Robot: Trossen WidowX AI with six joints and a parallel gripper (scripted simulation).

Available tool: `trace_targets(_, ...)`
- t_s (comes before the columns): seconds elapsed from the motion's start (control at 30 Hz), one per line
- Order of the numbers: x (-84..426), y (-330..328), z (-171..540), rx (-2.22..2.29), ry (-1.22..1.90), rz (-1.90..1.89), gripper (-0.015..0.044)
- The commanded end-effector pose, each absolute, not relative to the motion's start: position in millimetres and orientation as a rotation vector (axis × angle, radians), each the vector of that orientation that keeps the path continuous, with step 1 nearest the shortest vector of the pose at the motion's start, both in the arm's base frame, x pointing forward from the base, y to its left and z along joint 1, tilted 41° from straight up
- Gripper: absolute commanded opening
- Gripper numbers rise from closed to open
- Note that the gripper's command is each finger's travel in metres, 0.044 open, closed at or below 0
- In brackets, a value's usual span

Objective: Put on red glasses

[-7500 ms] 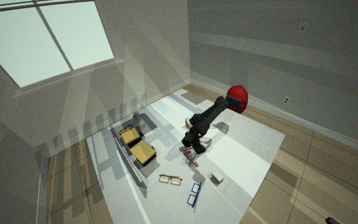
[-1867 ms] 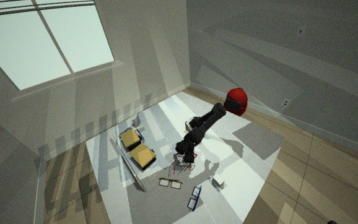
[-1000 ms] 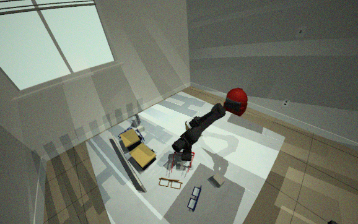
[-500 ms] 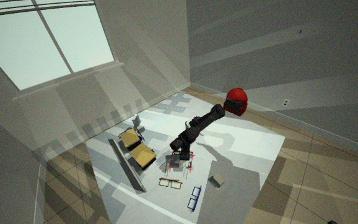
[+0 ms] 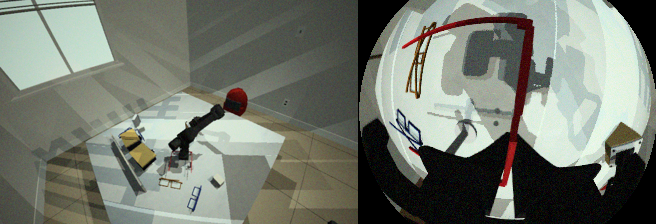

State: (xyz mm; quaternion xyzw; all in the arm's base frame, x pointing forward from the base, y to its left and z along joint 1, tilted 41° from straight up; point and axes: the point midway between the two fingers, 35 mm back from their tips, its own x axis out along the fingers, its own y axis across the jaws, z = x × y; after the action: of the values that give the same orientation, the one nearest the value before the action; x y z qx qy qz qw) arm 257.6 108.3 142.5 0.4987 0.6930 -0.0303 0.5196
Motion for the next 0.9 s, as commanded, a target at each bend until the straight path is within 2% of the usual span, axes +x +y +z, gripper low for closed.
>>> trace_targets(0.0, 259, 108, 143, 1.196, 1.657, -0.068, 0.0)
trace_targets(0.87, 253, 98, 163, 1.194, 1.657, -0.071, 0.0)
